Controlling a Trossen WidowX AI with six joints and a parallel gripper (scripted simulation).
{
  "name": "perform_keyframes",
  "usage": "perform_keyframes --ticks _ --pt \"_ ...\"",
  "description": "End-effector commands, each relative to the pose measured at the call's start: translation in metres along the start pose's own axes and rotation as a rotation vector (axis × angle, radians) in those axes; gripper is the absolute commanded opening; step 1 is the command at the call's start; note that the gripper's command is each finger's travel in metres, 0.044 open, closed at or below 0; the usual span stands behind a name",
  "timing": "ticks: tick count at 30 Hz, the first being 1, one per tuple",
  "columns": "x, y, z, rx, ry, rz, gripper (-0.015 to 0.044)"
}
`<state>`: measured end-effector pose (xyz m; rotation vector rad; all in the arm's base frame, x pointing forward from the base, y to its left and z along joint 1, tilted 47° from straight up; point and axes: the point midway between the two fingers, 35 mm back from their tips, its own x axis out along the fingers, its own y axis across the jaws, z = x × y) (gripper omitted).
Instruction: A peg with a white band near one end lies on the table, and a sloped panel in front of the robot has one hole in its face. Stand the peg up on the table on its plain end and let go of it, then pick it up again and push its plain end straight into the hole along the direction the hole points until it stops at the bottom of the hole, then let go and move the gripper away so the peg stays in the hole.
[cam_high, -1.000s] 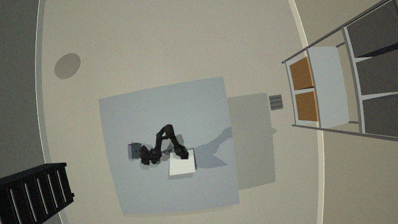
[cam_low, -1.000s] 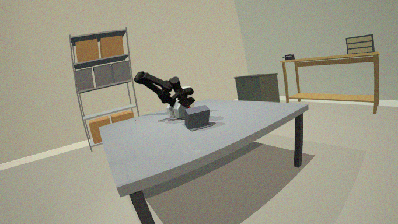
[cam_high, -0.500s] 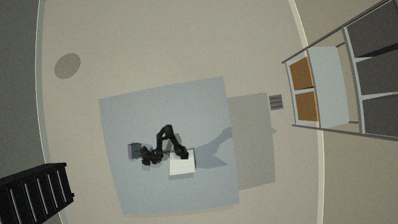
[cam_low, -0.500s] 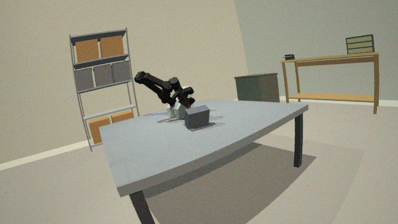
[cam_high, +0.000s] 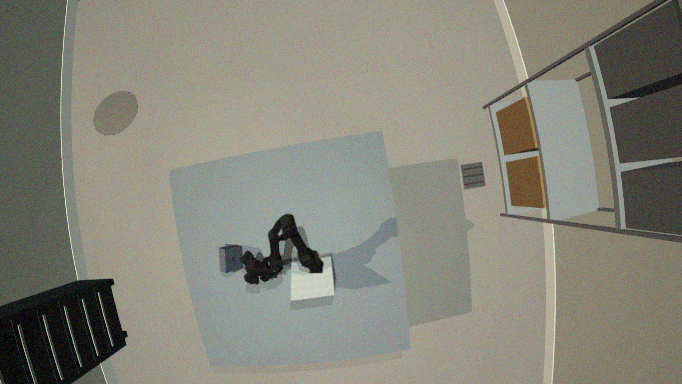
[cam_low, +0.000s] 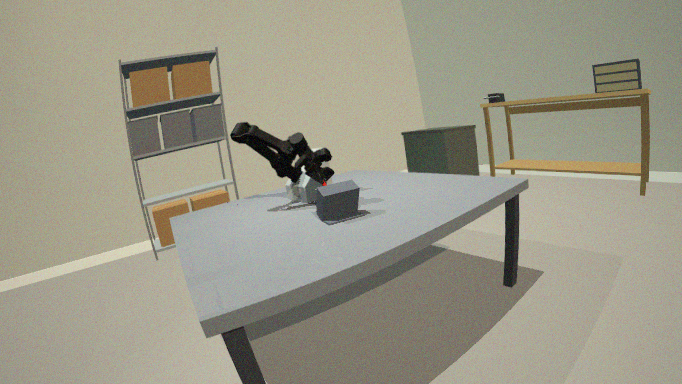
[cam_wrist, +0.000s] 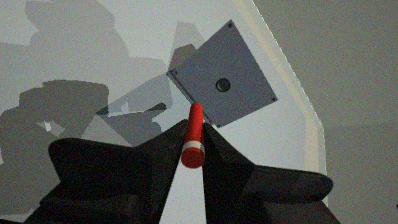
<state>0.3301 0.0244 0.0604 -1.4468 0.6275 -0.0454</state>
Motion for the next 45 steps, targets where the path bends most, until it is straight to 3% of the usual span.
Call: perform_keyframes --ticks 1,45 --pt "-0.001 0.003 0.000 -0.016 -0.011 -0.008 0.0000" --pt "0.017 -0.010 0.007 -0.037 -0.103 -0.127 0.0000"
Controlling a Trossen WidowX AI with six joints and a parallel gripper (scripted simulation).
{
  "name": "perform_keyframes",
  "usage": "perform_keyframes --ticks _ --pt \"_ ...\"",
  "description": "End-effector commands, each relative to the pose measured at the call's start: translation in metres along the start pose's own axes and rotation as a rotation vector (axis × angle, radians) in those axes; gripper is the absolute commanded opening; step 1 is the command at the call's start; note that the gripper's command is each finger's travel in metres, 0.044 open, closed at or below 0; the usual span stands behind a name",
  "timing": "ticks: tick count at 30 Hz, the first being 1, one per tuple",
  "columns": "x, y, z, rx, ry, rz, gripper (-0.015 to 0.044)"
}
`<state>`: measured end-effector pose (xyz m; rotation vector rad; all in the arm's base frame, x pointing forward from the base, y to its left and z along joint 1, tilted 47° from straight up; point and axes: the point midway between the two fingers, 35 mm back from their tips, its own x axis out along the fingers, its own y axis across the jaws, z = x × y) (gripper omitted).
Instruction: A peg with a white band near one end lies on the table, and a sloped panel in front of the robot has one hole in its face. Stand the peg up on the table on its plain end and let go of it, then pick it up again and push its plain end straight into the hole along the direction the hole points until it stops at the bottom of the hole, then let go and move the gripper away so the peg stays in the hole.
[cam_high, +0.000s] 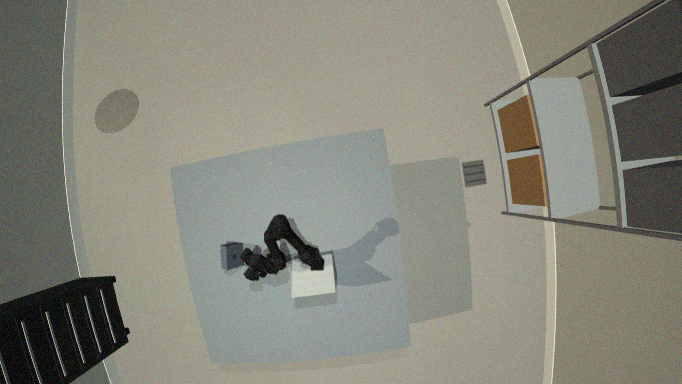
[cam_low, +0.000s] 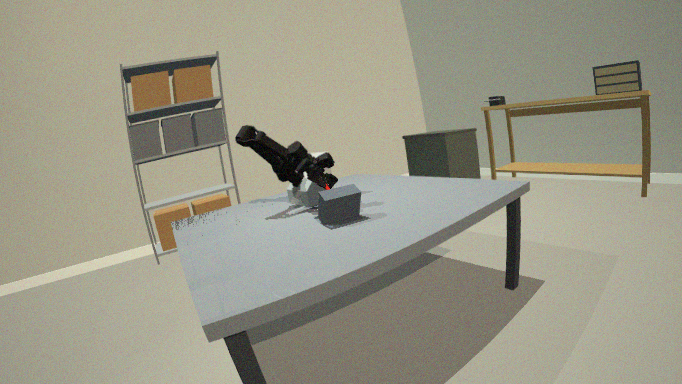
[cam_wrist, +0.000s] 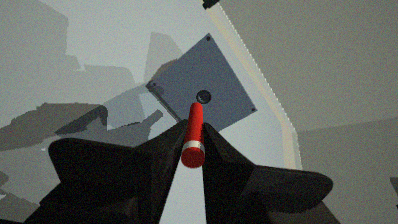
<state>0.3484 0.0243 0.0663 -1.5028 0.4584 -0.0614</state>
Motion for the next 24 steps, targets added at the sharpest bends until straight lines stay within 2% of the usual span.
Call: perform_keyframes --ticks 1,24 --pt "0.004 0.001 -0.001 -0.011 -0.005 -0.006 0.0000" --pt "0.016 -0.002 -0.003 -0.013 -0.037 -0.064 0.0000"
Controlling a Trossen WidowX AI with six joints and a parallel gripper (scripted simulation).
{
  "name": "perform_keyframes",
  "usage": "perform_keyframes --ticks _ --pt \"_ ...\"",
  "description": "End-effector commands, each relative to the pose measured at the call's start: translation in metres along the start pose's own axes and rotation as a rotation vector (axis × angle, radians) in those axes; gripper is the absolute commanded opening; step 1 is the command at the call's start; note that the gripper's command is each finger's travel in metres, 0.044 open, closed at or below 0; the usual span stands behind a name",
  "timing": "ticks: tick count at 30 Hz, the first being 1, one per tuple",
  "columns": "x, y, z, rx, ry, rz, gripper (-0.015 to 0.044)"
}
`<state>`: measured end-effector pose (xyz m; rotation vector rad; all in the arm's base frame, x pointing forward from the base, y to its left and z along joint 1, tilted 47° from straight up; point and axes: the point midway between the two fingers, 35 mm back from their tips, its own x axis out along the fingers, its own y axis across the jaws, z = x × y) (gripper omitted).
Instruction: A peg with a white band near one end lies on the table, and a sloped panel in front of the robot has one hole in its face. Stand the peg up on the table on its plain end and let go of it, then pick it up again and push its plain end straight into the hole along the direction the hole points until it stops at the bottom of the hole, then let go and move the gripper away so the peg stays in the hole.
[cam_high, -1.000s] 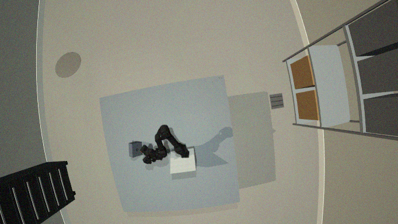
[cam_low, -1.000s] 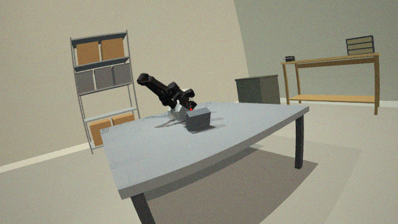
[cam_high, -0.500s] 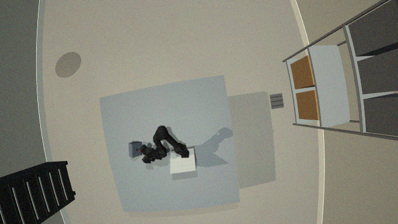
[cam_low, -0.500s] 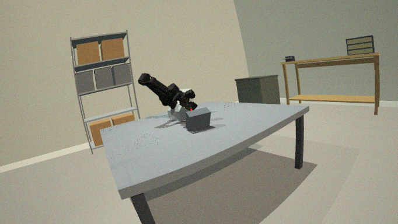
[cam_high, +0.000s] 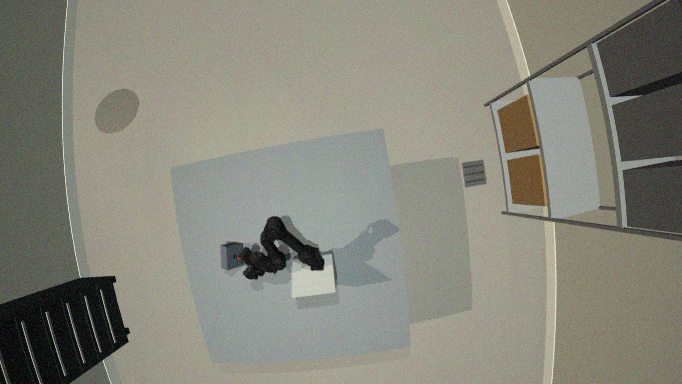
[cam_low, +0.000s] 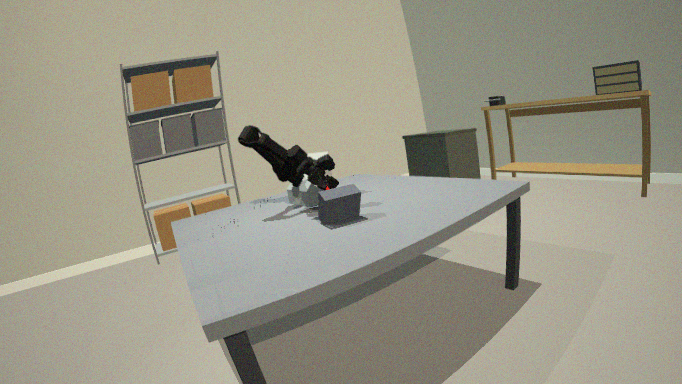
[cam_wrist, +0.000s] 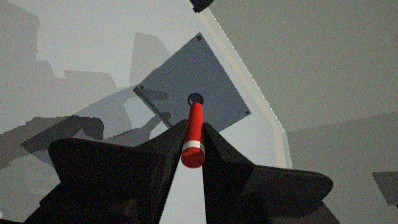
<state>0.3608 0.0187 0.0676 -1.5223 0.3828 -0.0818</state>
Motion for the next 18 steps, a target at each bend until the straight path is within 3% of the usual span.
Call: perform_keyframes --ticks 1,18 --pt "0.0030 0.0028 -0.0022 -0.006 -0.002 -0.004 0.0000" --pt "0.0102 0.0024 -0.0036 0.001 -0.011 -0.022 0.0000"
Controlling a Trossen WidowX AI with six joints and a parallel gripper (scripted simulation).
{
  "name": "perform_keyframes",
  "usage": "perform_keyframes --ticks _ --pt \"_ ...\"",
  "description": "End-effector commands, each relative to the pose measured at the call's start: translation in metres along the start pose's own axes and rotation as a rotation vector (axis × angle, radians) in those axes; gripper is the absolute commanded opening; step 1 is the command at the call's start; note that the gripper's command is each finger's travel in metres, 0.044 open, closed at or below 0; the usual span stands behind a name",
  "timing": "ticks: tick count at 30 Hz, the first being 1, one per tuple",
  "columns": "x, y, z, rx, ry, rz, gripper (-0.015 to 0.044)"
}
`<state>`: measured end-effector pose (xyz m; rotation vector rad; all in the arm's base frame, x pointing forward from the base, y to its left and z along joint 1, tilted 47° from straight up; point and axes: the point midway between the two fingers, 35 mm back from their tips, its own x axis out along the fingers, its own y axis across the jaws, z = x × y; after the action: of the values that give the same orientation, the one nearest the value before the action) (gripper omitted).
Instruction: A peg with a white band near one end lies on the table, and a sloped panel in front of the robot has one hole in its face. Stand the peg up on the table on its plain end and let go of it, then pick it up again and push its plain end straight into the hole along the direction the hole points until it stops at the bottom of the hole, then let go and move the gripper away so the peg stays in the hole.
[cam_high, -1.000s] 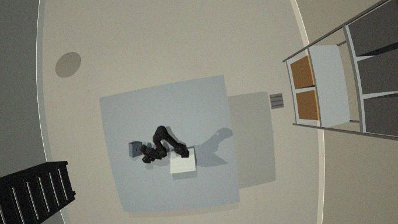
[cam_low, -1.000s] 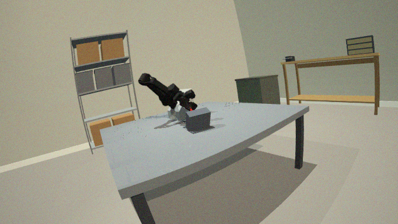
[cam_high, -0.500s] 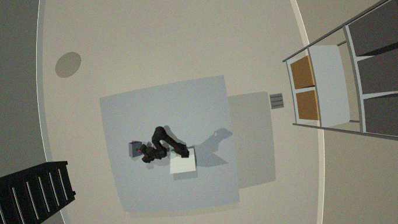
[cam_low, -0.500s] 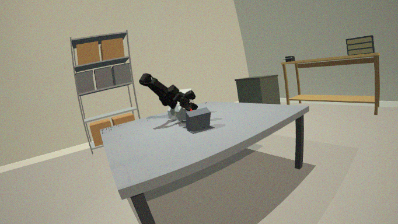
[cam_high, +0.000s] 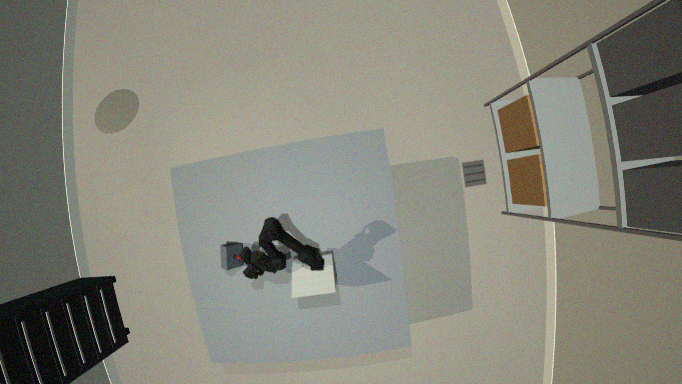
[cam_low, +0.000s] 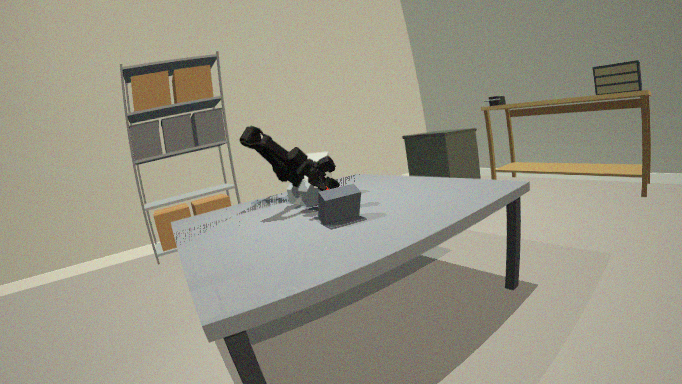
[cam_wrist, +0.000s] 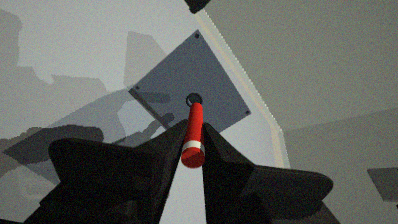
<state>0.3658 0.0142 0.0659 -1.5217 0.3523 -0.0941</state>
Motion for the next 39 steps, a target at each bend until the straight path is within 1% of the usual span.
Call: perform_keyframes --ticks 1,17,39 --pt "0.005 0.002 -0.001 -0.004 0.001 0.005 0.0000" --pt "0.023 0.003 -0.002 -0.001 0.001 0.004 0.0000" --pt "0.020 0.001 -0.001 0.006 -0.002 -0.003 0.0000"
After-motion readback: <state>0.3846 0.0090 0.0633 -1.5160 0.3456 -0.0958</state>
